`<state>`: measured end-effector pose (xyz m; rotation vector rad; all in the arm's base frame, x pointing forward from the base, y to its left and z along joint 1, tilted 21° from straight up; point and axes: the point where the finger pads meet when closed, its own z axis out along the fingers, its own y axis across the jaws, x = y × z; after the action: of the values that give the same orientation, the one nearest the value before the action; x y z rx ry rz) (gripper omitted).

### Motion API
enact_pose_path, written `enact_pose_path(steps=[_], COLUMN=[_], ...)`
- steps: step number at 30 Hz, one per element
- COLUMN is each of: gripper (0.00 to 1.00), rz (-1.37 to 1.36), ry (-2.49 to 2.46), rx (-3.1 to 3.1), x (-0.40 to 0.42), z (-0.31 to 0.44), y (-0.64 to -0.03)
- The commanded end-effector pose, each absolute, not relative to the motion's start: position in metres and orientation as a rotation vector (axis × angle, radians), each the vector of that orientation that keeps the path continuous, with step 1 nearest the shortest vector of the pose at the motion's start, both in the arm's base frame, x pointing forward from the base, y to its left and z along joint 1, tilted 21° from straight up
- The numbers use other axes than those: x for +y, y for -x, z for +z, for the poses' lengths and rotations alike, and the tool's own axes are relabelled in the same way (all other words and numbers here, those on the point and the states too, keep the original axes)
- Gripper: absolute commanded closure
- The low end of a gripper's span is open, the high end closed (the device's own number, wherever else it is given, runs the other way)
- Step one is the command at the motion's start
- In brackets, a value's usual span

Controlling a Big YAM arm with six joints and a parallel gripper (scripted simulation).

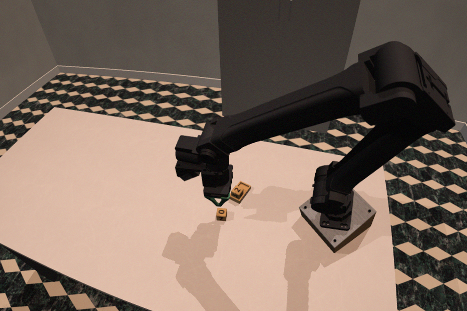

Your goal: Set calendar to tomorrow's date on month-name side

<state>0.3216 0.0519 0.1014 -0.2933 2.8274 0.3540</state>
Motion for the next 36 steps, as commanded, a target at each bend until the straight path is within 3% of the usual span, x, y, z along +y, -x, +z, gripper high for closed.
enact_pose_path(steps=[1,36], gripper=[0.55,0.55], rz=[0.355,0.356], ry=[0.33,0.303], rx=[2.831,2.83], x=[0.057,0.064], z=[0.101,0.074], y=[-0.324,-0.33])
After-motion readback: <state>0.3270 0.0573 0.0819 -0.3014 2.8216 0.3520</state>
